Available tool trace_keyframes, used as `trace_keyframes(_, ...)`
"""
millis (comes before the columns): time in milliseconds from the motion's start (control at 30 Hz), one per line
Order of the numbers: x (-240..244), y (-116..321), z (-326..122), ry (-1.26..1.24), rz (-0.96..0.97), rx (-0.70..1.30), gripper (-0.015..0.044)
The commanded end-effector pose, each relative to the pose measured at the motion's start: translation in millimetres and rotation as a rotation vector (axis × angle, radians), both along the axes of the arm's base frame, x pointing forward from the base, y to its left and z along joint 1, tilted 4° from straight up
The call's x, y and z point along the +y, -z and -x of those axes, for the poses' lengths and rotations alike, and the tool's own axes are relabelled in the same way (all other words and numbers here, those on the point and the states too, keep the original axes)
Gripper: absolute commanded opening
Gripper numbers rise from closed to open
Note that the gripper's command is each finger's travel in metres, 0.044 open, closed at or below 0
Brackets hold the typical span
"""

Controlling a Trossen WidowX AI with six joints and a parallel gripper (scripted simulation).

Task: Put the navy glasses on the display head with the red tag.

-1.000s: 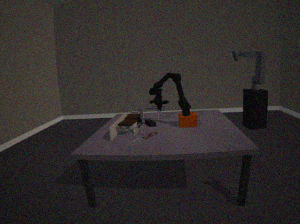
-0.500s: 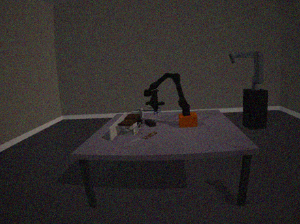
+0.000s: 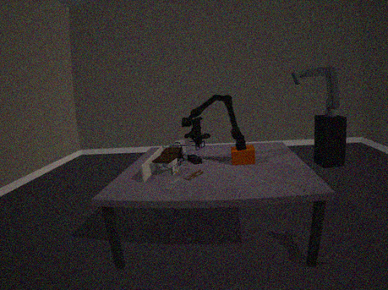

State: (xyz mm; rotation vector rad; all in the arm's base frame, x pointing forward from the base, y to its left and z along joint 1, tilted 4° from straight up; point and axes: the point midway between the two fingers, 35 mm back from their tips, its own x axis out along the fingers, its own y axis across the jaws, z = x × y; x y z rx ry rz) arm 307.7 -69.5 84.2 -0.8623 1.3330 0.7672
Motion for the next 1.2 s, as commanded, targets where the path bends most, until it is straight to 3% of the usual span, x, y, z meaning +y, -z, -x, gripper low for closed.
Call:
trace_keyframes(0, 22.5, 0.4, -2.6, 0.001, 0.002, 0.000, 0.0000)
trace_keyframes(567, 110.8, -0.7, 0.4, 0.001, -0.007, -0.008, 0.0000)
trace_keyframes(1167, 114.5, 14.3, -2.8, 0.001, -0.007, -0.009, 0.0000)
